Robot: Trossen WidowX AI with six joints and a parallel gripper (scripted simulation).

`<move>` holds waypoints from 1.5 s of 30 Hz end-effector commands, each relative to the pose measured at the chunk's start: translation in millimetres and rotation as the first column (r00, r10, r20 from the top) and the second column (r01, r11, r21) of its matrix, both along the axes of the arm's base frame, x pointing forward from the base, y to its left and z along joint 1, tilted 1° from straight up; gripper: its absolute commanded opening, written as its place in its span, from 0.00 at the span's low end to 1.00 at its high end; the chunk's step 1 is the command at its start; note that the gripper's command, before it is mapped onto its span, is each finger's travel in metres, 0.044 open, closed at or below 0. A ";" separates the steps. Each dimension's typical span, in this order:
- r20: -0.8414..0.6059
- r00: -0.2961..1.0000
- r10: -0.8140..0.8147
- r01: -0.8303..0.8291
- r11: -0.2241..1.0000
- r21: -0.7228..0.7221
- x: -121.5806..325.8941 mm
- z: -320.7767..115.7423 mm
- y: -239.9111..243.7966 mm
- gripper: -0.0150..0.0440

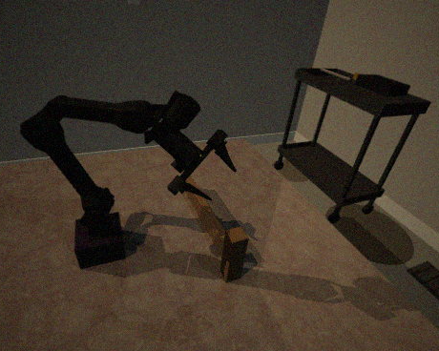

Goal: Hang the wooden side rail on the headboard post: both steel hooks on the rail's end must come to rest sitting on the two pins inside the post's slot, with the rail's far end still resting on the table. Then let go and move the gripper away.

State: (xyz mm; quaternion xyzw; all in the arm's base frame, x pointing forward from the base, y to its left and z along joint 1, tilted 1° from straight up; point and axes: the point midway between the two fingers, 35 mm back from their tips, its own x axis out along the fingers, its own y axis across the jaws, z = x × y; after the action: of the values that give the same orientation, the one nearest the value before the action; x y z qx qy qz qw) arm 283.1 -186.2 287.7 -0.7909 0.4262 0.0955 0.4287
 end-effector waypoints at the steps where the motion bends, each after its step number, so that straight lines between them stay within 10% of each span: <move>1: -0.281 0.931 0.233 -0.261 0.963 -0.064 12.6 -72.4 10.3 1.00; 12: -0.654 0.512 0.557 -0.739 0.674 -0.005 0.9 -192.2 45.7 1.00; 36: -0.649 0.521 0.555 -0.731 0.683 -0.004 1.0 -192.3 45.8 1.00; 45: -0.379 0.885 0.271 -0.238 0.962 0.132 2.5 -199.3 48.3 1.00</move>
State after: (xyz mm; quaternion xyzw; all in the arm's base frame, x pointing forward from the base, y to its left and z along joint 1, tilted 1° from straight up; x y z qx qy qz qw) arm 286.1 -138.9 95.0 -0.8283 0.3332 0.3677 0.2601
